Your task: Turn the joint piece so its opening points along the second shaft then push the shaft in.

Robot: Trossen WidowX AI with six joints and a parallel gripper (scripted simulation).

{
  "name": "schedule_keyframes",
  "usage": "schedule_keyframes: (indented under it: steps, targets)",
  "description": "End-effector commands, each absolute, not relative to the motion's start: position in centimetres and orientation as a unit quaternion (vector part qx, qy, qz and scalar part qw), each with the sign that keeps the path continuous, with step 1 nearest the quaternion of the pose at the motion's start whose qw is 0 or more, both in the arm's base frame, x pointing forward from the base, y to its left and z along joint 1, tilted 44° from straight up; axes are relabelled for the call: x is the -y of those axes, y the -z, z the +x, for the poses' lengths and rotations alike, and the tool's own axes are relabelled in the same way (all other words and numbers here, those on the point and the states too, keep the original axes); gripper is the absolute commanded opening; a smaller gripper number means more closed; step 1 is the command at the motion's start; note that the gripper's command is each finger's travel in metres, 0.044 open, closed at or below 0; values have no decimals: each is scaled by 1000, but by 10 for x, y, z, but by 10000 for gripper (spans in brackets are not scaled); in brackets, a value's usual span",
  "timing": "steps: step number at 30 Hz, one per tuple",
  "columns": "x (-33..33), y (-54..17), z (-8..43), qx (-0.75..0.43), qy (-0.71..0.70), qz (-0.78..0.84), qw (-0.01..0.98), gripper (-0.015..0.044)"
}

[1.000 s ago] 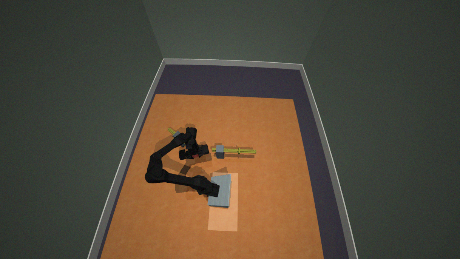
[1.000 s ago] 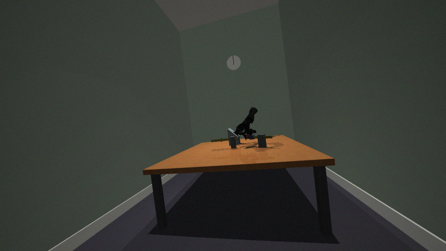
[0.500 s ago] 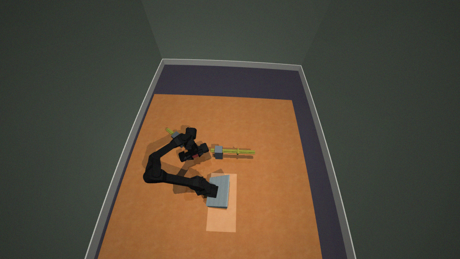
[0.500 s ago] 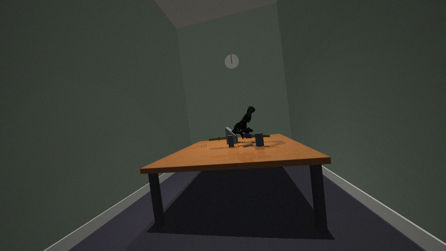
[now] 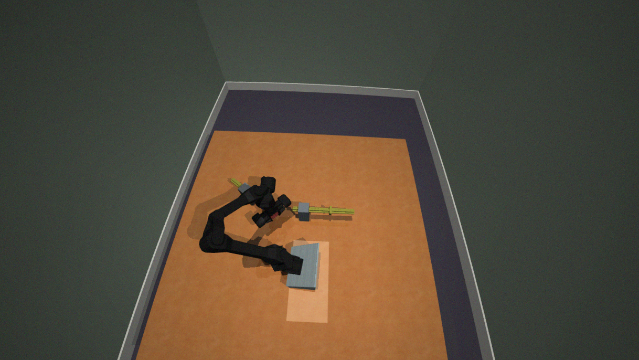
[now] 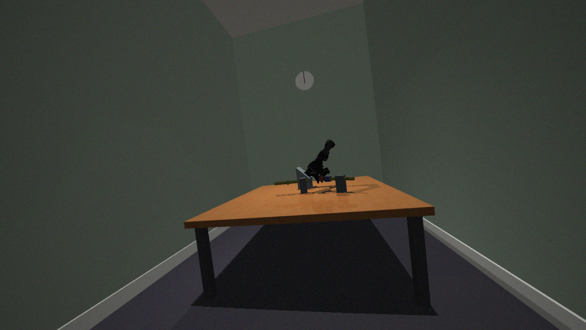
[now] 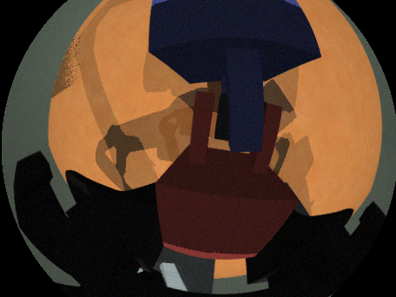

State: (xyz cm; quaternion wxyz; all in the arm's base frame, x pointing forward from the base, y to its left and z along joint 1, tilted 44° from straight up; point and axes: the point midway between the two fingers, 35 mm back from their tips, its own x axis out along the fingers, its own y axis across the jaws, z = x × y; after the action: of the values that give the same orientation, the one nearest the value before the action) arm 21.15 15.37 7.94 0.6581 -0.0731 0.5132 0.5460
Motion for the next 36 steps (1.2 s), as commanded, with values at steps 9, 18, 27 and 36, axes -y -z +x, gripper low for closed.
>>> schedule_keyframes:
  steps: [9,18,27,36]
  targets:
    - [-151,-74,221,-441,-597,-146,654,0]
    - [-150,-71,229,-381,-632,-201,644,0]
    - [-150,-69,237,-319,-662,-254,629,0]
    - [-151,-68,246,-253,-689,-303,608,0]
